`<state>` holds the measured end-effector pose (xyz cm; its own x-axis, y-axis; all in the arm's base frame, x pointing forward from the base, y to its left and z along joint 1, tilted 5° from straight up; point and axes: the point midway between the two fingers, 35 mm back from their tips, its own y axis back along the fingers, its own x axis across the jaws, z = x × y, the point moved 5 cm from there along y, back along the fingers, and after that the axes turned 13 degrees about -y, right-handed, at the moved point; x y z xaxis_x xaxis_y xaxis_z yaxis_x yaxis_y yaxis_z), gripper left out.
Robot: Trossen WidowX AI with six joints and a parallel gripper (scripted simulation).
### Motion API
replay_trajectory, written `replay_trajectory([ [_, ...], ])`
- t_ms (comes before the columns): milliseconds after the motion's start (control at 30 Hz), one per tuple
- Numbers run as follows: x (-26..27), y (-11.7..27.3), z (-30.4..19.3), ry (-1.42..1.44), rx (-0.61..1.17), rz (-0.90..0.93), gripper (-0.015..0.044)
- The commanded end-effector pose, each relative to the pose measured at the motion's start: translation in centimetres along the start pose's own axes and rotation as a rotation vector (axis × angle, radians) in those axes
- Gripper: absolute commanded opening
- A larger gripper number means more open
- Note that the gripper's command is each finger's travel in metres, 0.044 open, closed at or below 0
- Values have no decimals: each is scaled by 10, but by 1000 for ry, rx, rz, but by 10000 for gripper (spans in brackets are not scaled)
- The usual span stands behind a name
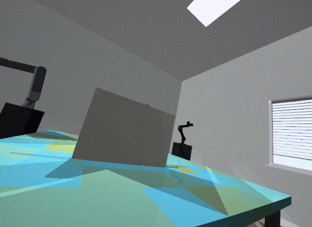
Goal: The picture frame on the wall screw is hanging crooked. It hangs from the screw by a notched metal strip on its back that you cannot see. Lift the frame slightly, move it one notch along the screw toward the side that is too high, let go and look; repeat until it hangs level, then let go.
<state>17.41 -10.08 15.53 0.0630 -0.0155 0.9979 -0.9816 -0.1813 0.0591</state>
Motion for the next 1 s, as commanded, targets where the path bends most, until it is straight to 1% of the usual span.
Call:
replay_trajectory([
  [0,0,0,-1,8,5,2,260],
  [167,-3,-6,3,1,1,-2,260],
  [367,-17,-34,9,6,2,-3,260],
  [600,-38,-65,4,7,5,6,260],
  [967,-40,-67,3,6,5,7,260],
])
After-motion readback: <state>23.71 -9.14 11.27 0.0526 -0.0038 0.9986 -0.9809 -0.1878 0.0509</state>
